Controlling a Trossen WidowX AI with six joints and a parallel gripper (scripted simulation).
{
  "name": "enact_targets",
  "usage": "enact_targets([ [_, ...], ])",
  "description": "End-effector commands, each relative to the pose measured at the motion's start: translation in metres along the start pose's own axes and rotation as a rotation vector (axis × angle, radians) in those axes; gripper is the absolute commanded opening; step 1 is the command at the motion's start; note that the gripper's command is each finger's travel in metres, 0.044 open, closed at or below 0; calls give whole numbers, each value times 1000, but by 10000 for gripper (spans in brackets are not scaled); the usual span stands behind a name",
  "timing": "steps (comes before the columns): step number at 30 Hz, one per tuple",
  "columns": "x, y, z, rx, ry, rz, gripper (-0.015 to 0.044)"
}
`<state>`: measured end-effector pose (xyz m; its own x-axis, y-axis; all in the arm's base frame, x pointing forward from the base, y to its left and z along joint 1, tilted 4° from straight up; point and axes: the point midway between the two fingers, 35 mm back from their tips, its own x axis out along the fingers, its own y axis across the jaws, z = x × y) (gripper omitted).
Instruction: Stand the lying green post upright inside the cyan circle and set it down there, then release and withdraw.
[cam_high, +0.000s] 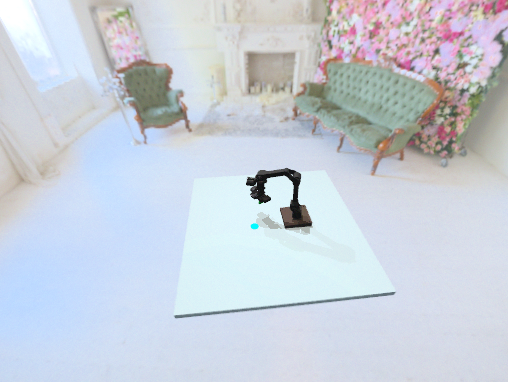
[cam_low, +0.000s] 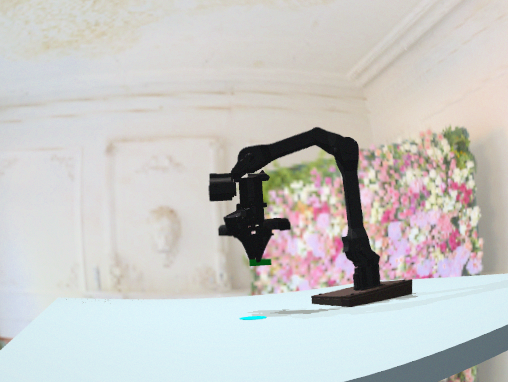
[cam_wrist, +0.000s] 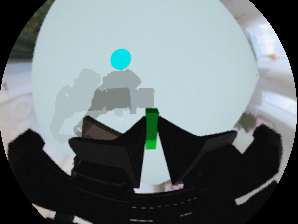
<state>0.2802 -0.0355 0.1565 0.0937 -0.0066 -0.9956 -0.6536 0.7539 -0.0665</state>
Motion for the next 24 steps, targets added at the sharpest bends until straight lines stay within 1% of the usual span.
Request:
enact_targets([
  [1, -3, 4, 11, -20, 1, -2, 23],
  [24, -12, 39, 72, -154, -5, 2, 23],
])
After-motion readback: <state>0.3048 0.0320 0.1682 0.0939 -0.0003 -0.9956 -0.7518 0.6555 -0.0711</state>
